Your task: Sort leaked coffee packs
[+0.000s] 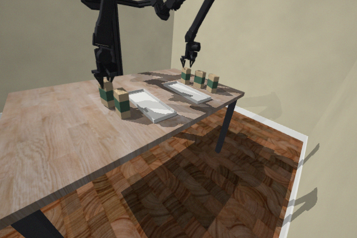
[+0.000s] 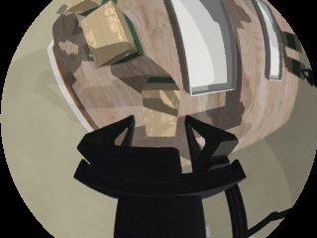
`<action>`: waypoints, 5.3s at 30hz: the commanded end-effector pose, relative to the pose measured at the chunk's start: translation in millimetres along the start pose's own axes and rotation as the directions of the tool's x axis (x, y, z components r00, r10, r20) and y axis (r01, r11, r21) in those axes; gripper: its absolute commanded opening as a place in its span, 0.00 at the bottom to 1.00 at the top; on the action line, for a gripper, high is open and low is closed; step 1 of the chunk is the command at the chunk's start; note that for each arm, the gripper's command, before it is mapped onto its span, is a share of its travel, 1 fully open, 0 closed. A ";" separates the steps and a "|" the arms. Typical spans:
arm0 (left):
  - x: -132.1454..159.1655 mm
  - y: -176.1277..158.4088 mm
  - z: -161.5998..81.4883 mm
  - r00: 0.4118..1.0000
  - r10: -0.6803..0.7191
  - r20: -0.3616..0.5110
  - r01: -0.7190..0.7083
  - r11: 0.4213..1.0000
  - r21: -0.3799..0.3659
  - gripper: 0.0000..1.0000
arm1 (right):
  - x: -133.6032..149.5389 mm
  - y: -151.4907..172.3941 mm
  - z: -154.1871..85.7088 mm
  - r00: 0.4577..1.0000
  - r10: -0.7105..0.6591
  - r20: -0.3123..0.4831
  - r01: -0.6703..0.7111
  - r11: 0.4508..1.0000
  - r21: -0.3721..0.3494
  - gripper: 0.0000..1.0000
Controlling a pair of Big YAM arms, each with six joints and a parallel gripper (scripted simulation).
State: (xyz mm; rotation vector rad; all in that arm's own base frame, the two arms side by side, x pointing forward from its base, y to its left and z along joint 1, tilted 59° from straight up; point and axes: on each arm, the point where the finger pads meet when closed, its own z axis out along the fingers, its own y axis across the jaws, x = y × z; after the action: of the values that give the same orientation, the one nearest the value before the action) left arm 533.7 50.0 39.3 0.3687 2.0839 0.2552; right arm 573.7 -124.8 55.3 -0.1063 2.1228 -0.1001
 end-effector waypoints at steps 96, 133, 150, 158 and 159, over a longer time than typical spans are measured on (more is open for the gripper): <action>12.6 -4.7 12.3 1.000 -0.008 -0.030 0.008 1.000 0.009 0.25 | -46.0 201.7 -43.8 1.000 -0.002 0.006 0.002 1.000 0.004 0.25; 2.2 -21.5 -21.8 1.000 -0.007 -0.015 0.007 1.000 0.013 0.25 | -45.0 200.7 -6.6 1.000 -0.008 0.006 0.008 1.000 0.005 0.25; -32.8 -72.4 -14.8 1.000 -0.007 -0.001 0.007 1.000 0.008 0.25 | -45.9 201.6 5.0 1.000 -0.002 0.005 0.002 1.000 0.004 0.25; -18.7 -102.2 -14.1 0.999 0.001 -0.044 0.000 1.000 0.022 0.25 | -45.9 201.6 5.0 1.000 -0.002 0.005 0.002 1.000 0.004 0.25; -26.1 -104.5 -12.0 0.999 -0.001 -0.035 0.001 1.000 0.019 0.25 | -56.5 198.5 0.8 1.000 -0.003 0.028 0.003 1.000 0.006 0.25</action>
State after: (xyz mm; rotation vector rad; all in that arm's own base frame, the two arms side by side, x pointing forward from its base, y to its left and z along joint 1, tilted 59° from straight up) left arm 526.3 -51.6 46.0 0.3862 2.0843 0.2554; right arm 597.8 80.6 66.5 -0.1040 2.1201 -0.1057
